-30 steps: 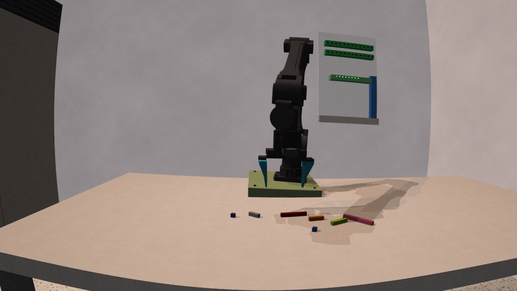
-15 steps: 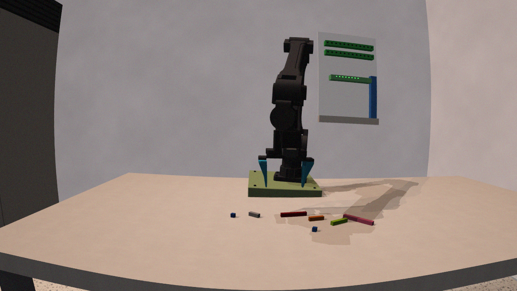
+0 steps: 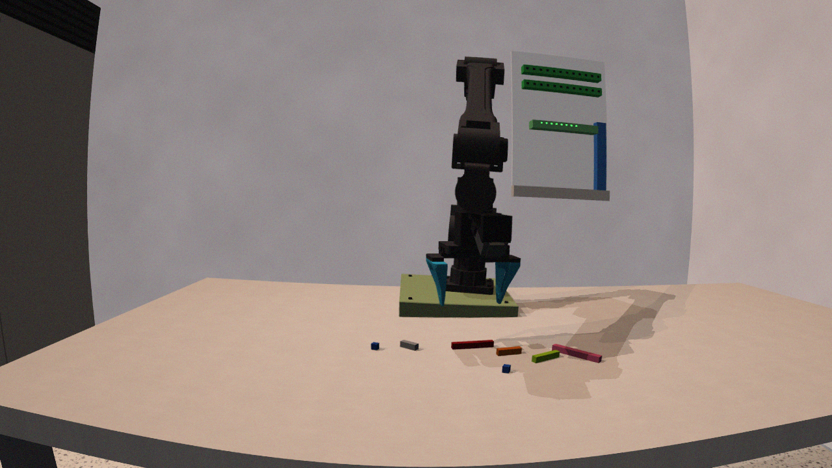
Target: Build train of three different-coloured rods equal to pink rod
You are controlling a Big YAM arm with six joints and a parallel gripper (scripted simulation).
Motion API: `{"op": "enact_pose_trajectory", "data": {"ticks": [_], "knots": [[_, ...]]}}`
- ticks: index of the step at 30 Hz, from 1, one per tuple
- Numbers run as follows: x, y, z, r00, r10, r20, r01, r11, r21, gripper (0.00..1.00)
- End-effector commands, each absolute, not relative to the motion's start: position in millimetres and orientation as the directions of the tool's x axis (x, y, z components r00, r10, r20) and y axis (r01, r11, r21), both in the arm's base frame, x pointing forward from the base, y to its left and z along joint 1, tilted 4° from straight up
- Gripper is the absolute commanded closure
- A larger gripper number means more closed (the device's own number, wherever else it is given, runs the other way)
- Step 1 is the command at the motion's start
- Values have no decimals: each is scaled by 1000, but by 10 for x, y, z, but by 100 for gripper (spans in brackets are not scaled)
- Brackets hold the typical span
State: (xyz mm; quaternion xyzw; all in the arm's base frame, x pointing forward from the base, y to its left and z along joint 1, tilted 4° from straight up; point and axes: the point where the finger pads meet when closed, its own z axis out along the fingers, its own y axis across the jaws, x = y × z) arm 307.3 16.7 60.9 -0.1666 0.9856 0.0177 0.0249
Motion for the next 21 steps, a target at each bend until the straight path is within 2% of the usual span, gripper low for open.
{"op": "enact_pose_trajectory", "data": {"ticks": [1, 2, 3, 8, 9, 21], "knots": [[3382, 114, 808, -924, -364, -117, -366, 930, 2, 0], [3392, 114, 870, -922, -364, -135, -366, 930, -5, 0], [3494, 340, 822, -860, -496, -119, -498, 867, -13, 0], [3459, 263, 798, -872, -476, -110, -478, 878, -5, 0], [3595, 513, 833, -787, -606, -116, -608, 794, -25, 0], [3494, 475, 797, -793, -600, -105, -602, 798, -17, 0]]}}
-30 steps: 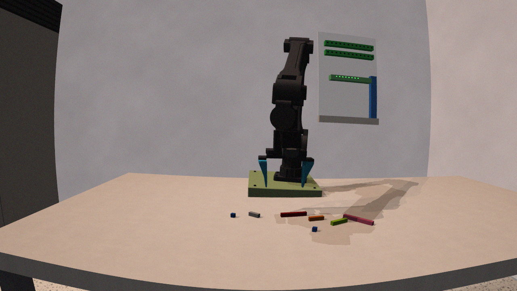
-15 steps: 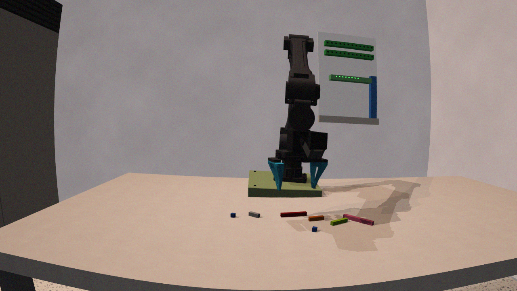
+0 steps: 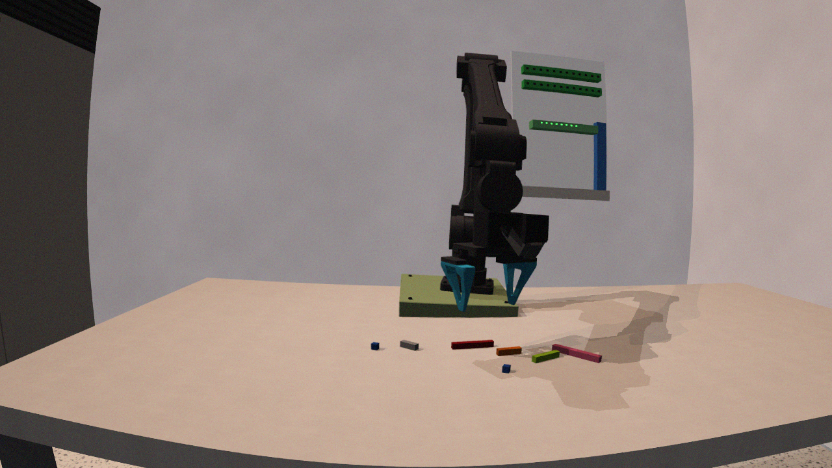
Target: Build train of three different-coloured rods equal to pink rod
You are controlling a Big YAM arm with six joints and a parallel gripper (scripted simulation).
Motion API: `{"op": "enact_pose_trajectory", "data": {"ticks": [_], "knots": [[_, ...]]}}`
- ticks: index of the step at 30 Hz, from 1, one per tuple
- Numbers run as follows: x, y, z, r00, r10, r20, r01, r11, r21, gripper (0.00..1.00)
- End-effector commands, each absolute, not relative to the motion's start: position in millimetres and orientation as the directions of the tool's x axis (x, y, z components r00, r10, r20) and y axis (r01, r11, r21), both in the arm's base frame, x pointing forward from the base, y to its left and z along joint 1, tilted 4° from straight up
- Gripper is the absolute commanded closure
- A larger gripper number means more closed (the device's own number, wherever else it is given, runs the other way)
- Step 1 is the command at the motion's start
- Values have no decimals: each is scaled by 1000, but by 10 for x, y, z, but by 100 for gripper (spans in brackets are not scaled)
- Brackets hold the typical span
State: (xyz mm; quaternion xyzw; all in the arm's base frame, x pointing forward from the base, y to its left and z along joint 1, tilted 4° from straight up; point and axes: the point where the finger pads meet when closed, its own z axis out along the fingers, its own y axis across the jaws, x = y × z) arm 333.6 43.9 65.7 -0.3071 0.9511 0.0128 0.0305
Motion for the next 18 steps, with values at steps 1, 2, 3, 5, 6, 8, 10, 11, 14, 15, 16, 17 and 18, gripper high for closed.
{"op": "enact_pose_trajectory", "data": {"ticks": [1, 2, 3, 5, 6, 8, 10, 11, 14, 15, 16, 17, 18], "knots": [[3494, 475, 797, -793, -600, -105, -602, 798, -17, 0], [3494, 475, 797, -793, -600, -105, -602, 798, -17, 0], [3494, 475, 797, -793, -600, -105, -602, 798, -17, 0], [3681, 686, 839, -705, -700, -113, -701, 712, -35, 0], [3681, 686, 839, -705, -700, -113, -701, 712, -35, 0], [3681, 688, 839, -705, -700, -114, -701, 712, -34, 0], [3602, 588, 805, -722, -684, -106, -685, 728, -29, 0], [3574, 583, 817, -722, -684, -106, -685, 728, -30, 0], [3562, 621, 810, -715, -692, -103, -693, 720, -28, 0], [3557, 641, 798, -711, -696, -100, -697, 716, -26, 0], [3557, 642, 798, -711, -696, -100, -697, 716, -26, 0], [3557, 639, 798, -712, -695, -100, -697, 717, -26, 0], [3557, 639, 798, -712, -695, -100, -697, 717, -26, 0]]}}
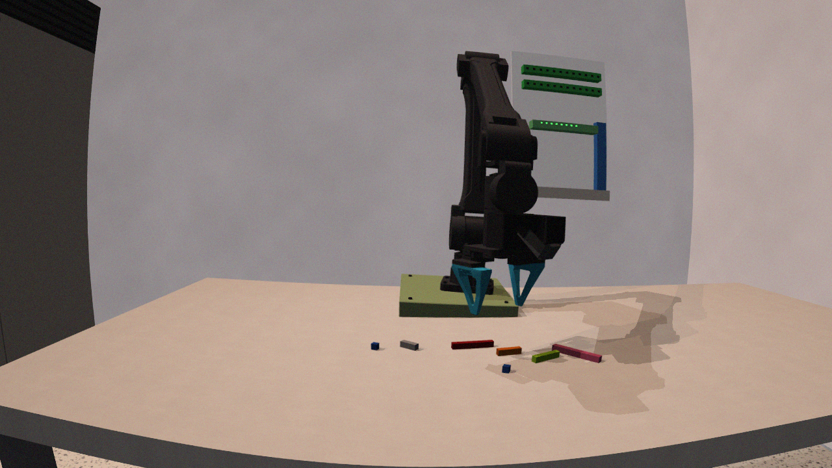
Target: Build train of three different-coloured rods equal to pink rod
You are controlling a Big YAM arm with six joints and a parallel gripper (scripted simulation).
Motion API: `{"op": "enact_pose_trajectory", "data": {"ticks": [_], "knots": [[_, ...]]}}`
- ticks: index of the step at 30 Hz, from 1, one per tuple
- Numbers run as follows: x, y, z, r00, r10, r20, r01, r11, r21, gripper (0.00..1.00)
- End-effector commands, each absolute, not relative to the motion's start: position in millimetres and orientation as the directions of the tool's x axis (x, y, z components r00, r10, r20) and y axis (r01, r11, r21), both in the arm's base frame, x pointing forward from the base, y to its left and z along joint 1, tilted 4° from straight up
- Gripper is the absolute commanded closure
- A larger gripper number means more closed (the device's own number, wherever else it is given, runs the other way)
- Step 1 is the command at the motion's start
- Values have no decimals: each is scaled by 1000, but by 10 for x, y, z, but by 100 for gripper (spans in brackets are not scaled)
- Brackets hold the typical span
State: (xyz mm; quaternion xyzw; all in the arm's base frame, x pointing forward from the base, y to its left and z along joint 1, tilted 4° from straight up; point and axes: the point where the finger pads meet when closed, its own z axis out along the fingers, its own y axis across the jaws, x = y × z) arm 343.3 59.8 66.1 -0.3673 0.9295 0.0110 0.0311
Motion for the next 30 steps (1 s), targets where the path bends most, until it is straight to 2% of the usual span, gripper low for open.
{"op": "enact_pose_trajectory", "data": {"ticks": [1, 6, 7, 11, 14, 30], "knots": [[3557, 639, 798, -713, -694, -100, -696, 718, -26, 0], [3557, 639, 798, -714, -693, -100, -694, 719, -26, 0], [3744, 825, 842, -632, -768, -107, -768, 638, -45, 0], [3743, 829, 842, -632, -768, -109, -769, 638, -43, 0], [3810, 971, 843, -555, -825, -106, -825, 562, -54, 0], [3769, 924, 850, -562, -820, -108, -820, 570, -55, 0]]}}
